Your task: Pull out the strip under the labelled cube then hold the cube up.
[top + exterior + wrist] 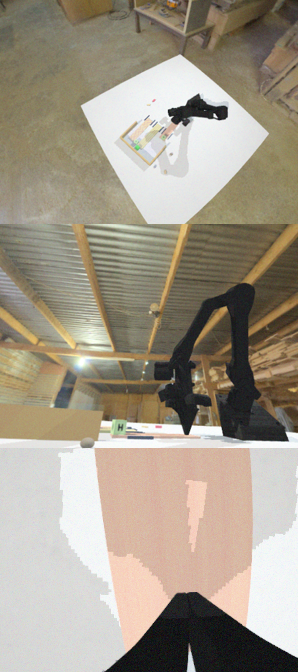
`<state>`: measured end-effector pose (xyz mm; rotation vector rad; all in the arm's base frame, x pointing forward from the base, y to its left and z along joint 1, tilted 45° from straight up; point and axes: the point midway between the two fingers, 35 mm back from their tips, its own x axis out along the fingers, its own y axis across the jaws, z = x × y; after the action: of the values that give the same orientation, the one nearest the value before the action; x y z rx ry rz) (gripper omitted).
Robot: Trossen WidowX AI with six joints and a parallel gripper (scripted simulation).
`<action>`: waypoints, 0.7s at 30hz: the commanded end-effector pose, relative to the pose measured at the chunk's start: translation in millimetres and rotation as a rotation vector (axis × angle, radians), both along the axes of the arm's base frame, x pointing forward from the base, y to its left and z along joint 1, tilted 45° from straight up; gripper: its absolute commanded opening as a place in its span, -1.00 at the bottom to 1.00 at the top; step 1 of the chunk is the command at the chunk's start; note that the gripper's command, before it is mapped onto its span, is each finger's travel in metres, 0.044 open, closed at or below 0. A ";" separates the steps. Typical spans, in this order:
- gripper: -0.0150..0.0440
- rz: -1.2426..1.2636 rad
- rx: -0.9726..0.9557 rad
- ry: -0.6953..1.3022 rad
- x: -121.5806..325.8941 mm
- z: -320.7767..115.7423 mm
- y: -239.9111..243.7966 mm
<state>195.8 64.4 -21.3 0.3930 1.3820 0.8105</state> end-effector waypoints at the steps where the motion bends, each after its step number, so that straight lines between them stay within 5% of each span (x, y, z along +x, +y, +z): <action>1: -0.49 0.012 -0.007 0.019 -9.0 -3.3 1.3; 21: -0.49 0.012 -0.010 0.019 0.7 29.4 -29.9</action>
<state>195.9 41.0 0.8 0.3966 1.4035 0.8083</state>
